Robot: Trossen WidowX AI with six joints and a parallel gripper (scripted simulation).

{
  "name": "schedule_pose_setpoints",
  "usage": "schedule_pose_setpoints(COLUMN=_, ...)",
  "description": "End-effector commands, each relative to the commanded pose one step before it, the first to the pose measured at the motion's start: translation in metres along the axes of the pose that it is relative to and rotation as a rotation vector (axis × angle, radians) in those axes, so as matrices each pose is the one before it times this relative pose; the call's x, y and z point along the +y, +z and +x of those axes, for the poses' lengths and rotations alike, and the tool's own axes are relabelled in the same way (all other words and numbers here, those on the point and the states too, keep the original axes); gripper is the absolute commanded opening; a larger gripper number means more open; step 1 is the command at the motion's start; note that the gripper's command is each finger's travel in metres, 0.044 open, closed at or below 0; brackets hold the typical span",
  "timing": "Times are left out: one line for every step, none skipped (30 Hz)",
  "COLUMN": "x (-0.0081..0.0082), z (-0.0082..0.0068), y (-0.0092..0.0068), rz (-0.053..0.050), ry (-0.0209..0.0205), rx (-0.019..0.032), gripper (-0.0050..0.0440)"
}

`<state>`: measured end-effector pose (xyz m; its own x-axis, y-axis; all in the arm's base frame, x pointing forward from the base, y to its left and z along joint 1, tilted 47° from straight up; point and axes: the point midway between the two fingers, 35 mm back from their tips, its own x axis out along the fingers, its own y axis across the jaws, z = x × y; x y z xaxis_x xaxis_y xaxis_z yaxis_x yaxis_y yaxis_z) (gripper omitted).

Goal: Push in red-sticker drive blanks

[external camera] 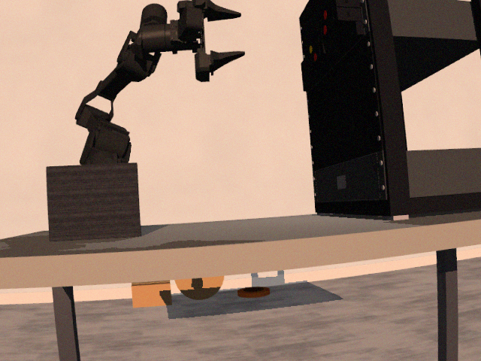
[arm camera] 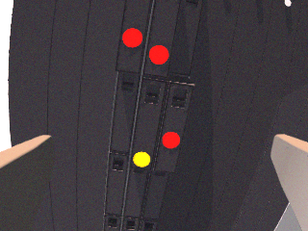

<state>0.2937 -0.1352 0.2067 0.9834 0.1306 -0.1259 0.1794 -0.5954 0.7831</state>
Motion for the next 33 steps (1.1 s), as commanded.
schedule_pose_setpoints(x=0.0034, z=0.00126, y=-0.00352, rz=0.0403, ry=0.00154, rx=0.01217, gripper=0.044)
schedule_pose_setpoints(x=-0.00005, z=0.00016, y=-0.00029, rz=0.0088, ry=-0.0007, rx=0.00094, gripper=0.044)
schedule_pose_setpoints(x=-0.00005, z=0.00015, y=-0.00027, rz=0.0084, ry=-0.00067, rx=0.00089, gripper=0.044)
schedule_pose_setpoints(x=-0.00005, z=0.00014, y=-0.00026, rz=0.008, ry=-0.00065, rx=0.00084, gripper=0.044)
schedule_pose_setpoints(x=-0.00005, z=0.00013, y=-0.00024, rz=0.0075, ry=-0.00062, rx=0.00079, gripper=0.044)
schedule_pose_setpoints(x=-0.00005, z=0.00013, y=-0.00023, rz=0.0071, ry=-0.00059, rx=0.00074, gripper=0.044)
schedule_pose_setpoints(x=-0.00005, z=0.00012, y=-0.00022, rz=0.0067, ry=-0.00056, rx=0.00069, gripper=0.044)
schedule_pose_setpoints(x=-0.00005, z=0.00011, y=-0.0002, rz=0.0063, ry=-0.00053, rx=0.00065, gripper=0.044)
schedule_pose_setpoints(x=-0.00004, z=0.00011, y=-0.00019, rz=0.0059, ry=-0.0005, rx=0.0006, gripper=0.044)
schedule_pose_setpoints(x=-0.00004, z=0.0001, y=-0.00018, rz=0.0055, ry=-0.00047, rx=0.00056, gripper=0.044)
schedule_pose_setpoints(x=-0.00004, z=0.00009, y=-0.00016, rz=0.0052, ry=-0.00044, rx=0.00052, gripper=0.044)
schedule_pose_setpoints(x=0.0, z=0.0, y=0.0, rz=0.0, ry=0.0, rx=0.0, gripper=0.044)
schedule_pose_setpoints(x=0.0, z=0.0, y=0.0, rz=0.0, ry=0.0, rx=0.0, gripper=0.044)
schedule_pose_setpoints(x=-0.00004, z=0.00009, y=-0.00015, rz=0.0048, ry=-0.00041, rx=0.00048, gripper=0.044)
schedule_pose_setpoints(x=-0.00004, z=0.00008, y=-0.00014, rz=0.0044, ry=-0.00039, rx=0.00044, gripper=0.044)
schedule_pose_setpoints(x=-0.00003, z=0.00007, y=-0.00013, rz=0.0041, ry=-0.00036, rx=0.00041, gripper=0.044)
schedule_pose_setpoints(x=-0.00003, z=0.00007, y=-0.00012, rz=0.0037, ry=-0.00033, rx=0.00037, gripper=0.044)
schedule_pose_setpoints(x=-0.00003, z=0.00006, y=-0.00011, rz=0.0034, ry=-0.0003, rx=0.00034, gripper=0.044)
schedule_pose_setpoints(x=-0.00003, z=0.00006, y=-0.0001, rz=0.0031, ry=-0.00028, rx=0.00031, gripper=0.044)
schedule_pose_setpoints(x=-0.00002, z=0.00005, y=-0.00009, rz=0.0028, ry=-0.00025, rx=0.00028, gripper=0.044)
schedule_pose_setpoints(x=-0.00002, z=0.00005, y=-0.00008, rz=0.0025, ry=-0.00022, rx=0.00025, gripper=0.044)
schedule_pose_setpoints(x=-0.00002, z=0.00004, y=-0.00007, rz=0.0022, ry=-0.0002, rx=0.00022, gripper=0.044)
schedule_pose_setpoints(x=-0.00002, z=0.00004, y=-0.00006, rz=0.002, ry=-0.00018, rx=0.00019, gripper=0.044)
schedule_pose_setpoints(x=-0.00002, z=0.00003, y=-0.00005, rz=0.0017, ry=-0.00016, rx=0.00017, gripper=0.044)
schedule_pose_setpoints(x=-0.00001, z=0.00003, y=-0.00005, rz=0.0015, ry=-0.00013, rx=0.00015, gripper=0.044)
schedule_pose_setpoints(x=-0.00001, z=0.00002, y=-0.00004, rz=0.0013, ry=-0.00012, rx=0.00012, gripper=0.044)
schedule_pose_setpoints(x=-0.00001, z=0.00002, y=-0.00003, rz=0.0011, ry=-0.0001, rx=0.0001, gripper=0.044)
schedule_pose_setpoints(x=-0.00001, z=0.00002, y=-0.00003, rz=0.0009, ry=-0.00008, rx=0.00009, gripper=0.044)
schedule_pose_setpoints(x=0.0, z=0.0, y=0.0, rz=0.0, ry=0.0, rx=0.0, gripper=0.044)
schedule_pose_setpoints(x=0.0, z=0.0, y=0.0, rz=0.0, ry=0.0, rx=0.0, gripper=0.044)
schedule_pose_setpoints(x=-0.00001, z=0.00001, y=-0.00002, rz=0.0007, ry=-0.00006, rx=0.00007, gripper=0.044)
schedule_pose_setpoints(x=-0.00001, z=0.00001, y=-0.00002, rz=0.0006, ry=-0.00005, rx=0.00005, gripper=0.044)
schedule_pose_setpoints(x=0.0, z=0.00001, y=-0.00001, rz=0.0004, ry=-0.00004, rx=0.00004, gripper=0.044)
